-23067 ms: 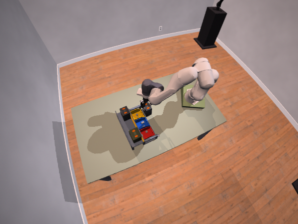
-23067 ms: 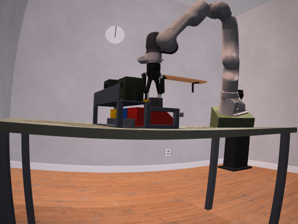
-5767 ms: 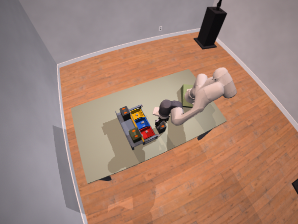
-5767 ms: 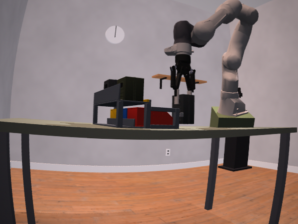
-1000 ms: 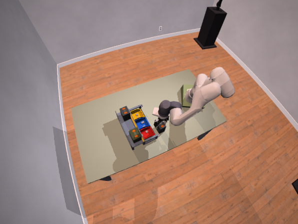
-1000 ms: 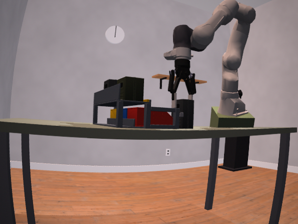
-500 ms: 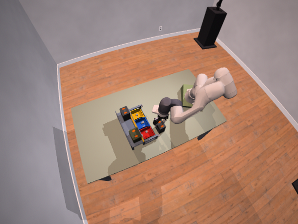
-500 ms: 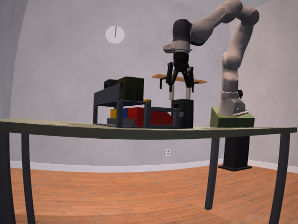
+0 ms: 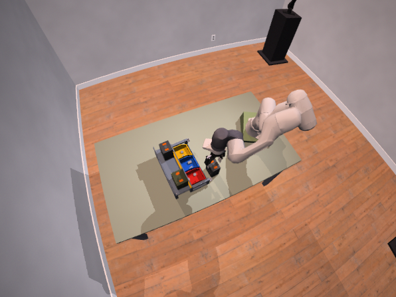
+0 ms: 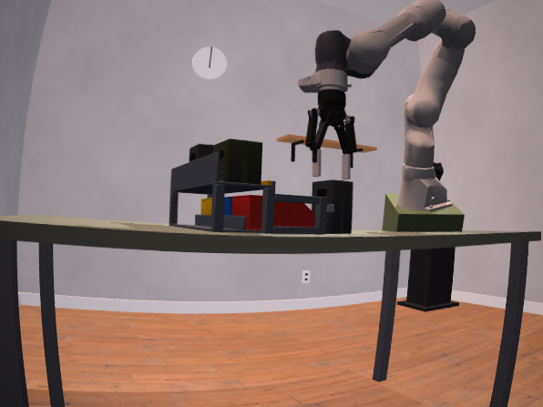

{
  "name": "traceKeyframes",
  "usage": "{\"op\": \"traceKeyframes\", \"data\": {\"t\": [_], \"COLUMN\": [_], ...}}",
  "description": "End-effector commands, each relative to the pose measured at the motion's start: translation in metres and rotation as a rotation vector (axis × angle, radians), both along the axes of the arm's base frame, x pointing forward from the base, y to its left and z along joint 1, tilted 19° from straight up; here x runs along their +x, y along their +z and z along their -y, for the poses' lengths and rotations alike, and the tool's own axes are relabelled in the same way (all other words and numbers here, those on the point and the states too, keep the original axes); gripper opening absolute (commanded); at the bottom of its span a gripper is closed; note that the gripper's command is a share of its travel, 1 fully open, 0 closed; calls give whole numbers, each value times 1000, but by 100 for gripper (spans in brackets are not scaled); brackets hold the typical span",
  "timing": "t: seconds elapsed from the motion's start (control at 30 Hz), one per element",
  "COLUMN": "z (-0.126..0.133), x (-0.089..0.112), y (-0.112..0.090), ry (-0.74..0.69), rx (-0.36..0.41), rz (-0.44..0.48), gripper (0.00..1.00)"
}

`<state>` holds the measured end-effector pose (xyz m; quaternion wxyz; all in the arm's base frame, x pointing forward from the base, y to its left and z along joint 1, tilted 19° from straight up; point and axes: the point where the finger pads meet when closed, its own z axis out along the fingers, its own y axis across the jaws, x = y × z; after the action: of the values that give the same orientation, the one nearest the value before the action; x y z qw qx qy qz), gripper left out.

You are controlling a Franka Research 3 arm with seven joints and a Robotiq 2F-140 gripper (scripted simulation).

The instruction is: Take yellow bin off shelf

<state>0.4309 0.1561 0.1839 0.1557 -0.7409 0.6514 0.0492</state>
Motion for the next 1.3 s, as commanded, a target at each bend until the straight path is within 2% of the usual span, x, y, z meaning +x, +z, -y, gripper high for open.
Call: {"op": "traceKeyframes", "data": {"t": [0.0, 1.27], "z": [-3, -4], "x": [-4, -1], "y": [-6, -13], "ry": [-1, -1], "rx": [3, 3], "rz": [-10, -10], "gripper": [57, 57]}}
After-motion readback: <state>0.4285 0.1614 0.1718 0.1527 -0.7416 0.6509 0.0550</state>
